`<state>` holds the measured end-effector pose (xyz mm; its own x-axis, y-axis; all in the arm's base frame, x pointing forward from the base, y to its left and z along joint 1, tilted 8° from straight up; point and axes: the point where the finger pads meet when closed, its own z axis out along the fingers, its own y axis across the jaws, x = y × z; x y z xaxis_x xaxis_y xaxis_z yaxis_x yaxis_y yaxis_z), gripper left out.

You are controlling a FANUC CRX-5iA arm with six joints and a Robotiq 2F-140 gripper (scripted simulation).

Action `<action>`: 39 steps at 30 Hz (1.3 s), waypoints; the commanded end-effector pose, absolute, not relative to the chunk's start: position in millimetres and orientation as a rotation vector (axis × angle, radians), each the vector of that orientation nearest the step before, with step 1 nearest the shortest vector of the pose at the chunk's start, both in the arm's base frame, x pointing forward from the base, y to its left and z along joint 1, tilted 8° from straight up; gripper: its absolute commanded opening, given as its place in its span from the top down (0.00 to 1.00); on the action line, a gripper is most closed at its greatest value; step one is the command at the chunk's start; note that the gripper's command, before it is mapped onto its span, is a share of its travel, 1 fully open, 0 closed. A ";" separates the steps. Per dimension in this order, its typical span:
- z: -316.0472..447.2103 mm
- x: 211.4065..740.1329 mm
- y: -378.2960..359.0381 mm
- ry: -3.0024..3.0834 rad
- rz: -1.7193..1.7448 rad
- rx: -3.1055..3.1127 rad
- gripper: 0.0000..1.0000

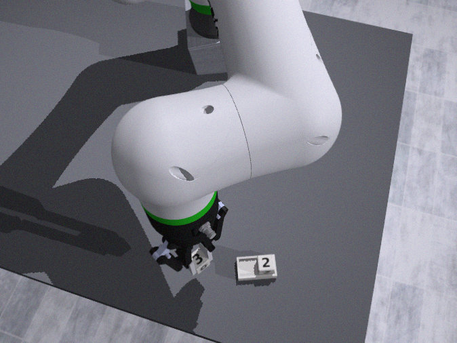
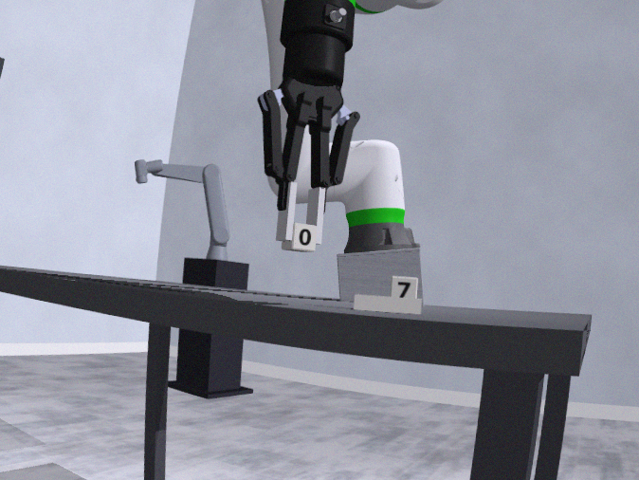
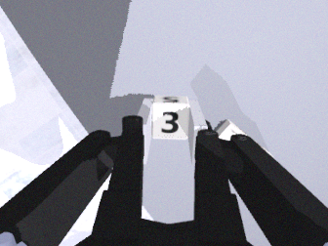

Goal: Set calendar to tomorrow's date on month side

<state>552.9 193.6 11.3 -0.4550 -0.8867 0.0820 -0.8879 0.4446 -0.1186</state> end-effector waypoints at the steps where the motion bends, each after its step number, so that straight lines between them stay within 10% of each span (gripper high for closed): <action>1: 34.5 551.3 196.7 -2.663 0.226 1.635 0.76; 39: 49.9 552.1 198.9 -3.070 0.222 0.783 0.76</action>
<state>551.7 198.8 49.6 -0.8513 -0.5246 0.0098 -0.5210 0.8429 -0.1343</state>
